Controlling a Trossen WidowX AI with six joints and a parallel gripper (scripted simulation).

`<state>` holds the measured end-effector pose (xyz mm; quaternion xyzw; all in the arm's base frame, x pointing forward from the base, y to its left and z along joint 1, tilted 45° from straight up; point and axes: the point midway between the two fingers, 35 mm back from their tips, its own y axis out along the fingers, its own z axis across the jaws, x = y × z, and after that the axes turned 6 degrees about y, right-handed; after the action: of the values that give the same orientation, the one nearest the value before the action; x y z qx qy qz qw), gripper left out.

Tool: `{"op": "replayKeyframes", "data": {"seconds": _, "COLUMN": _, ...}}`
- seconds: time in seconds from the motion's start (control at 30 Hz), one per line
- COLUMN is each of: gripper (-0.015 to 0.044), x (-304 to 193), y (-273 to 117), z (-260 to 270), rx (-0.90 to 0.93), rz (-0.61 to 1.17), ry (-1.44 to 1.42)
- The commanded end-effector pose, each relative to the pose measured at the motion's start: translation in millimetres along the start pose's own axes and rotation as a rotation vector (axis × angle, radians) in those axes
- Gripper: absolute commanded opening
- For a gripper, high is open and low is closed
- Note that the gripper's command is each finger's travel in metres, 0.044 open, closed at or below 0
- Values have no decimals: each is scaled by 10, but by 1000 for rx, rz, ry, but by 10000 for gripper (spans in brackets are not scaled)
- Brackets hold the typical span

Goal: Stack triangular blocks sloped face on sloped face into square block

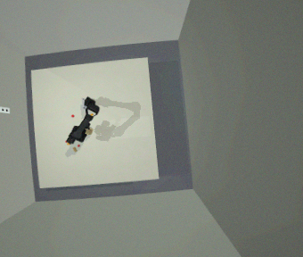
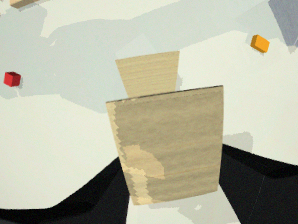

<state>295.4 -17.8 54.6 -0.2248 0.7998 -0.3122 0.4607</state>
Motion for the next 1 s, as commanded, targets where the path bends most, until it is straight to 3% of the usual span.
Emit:
{"op": "replayKeyframes", "data": {"seconds": 0.0, "gripper": 0, "x": 17, "y": 63, "z": 12, "rx": -2, "rz": -5, "ry": 2}}
{"op": "replayKeyframes", "data": {"seconds": 0.3, "gripper": 0, "x": 116, "y": 332, "z": 44, "rx": -2, "rz": -5, "ry": 2}}
{"op": "replayKeyframes", "data": {"seconds": 0.97, "gripper": 0, "x": 131, "y": 368, "z": 49, "rx": -5, "rz": 2, "ry": -2}}
